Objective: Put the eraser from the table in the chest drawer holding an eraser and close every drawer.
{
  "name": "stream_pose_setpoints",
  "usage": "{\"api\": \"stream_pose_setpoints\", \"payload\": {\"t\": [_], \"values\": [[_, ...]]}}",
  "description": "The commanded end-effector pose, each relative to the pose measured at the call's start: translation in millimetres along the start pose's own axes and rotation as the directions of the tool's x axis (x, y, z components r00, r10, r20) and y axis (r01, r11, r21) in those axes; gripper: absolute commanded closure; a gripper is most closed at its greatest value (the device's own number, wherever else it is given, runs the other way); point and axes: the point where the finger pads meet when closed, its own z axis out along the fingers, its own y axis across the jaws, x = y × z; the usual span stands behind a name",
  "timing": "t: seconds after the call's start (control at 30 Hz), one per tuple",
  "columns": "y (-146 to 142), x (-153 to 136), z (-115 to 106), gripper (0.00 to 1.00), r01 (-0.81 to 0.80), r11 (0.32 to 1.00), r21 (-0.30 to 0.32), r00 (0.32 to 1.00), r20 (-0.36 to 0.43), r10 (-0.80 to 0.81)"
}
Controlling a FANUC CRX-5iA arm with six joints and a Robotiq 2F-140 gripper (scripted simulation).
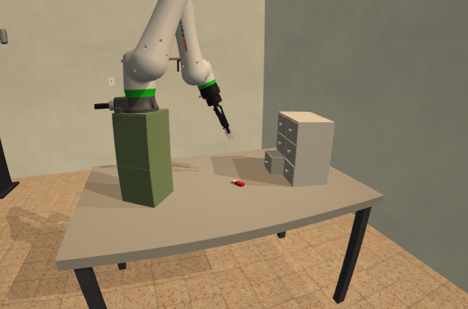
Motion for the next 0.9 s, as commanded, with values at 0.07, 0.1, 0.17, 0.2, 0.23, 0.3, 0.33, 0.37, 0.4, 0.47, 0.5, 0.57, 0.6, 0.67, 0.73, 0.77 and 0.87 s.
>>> {"api": "stream_pose_setpoints", "payload": {"t": [0.07, 0.1, 0.17, 0.2, 0.23, 0.3, 0.33, 0.37, 0.4, 0.47, 0.5, 0.57, 0.6, 0.67, 0.73, 0.77, 0.87], "values": [[4.7, 6.7, -13.6, 0.8, -0.089, 0.996, -0.002, 0.99, 0.109, 0.088], [5.2, 9.4, -14.2, 0.8, -0.089, 0.996, -0.002, 0.99, 0.113, 0.089], [6.0, 14.7, -15.4, 0.8, -0.089, 0.996, -0.005, 0.989, 0.119, 0.089], [6.2, 14.8, -16.1, 0.8, -0.089, 0.996, -0.006, 0.988, 0.125, 0.089], [6.1, 13.5, -16.9, 0.8, -0.089, 0.996, -0.005, 0.987, 0.133, 0.089], [5.2, 6.6, -18.7, 0.8, -0.089, 0.996, -0.003, 0.984, 0.154, 0.088], [5.5, 5.3, -19.5, 0.8, -0.089, 0.996, -0.003, 0.983, 0.162, 0.088], [5.5, 5.3, -19.5, 0.8, -0.089, 0.996, -0.003, 0.983, 0.162, 0.088], [5.5, 5.3, -19.5, 0.8, -0.089, 0.996, -0.003, 0.983, 0.162, 0.088], [7.3, 7.9, -21.3, 0.8, -0.089, 0.996, -0.006, 0.98, 0.176, 0.089], [7.0, 6.7, -22.3, 0.8, -0.089, 0.996, -0.006, 0.978, 0.186, 0.089], [4.8, 1.9, -24.8, 0.8, -0.089, 0.996, -0.002, 0.974, 0.211, 0.087], [5.8, 2.4, -26.1, 0.8, -0.089, 0.996, -0.004, 0.971, 0.223, 0.088], [4.8, 0.1, -29.2, 0.8, -0.089, 0.996, -0.002, 0.964, 0.252, 0.086], [5.1, -1.1, -32.5, 0.8, -0.089, 0.996, -0.003, 0.956, 0.281, 0.086], [5.1, -1.1, -32.5, 0.8, -0.089, 0.996, -0.003, 0.956, 0.281, 0.086], [5.1, -1.1, -32.5, 0.8, -0.089, 0.996, -0.003, 0.956, 0.281, 0.086]]}}
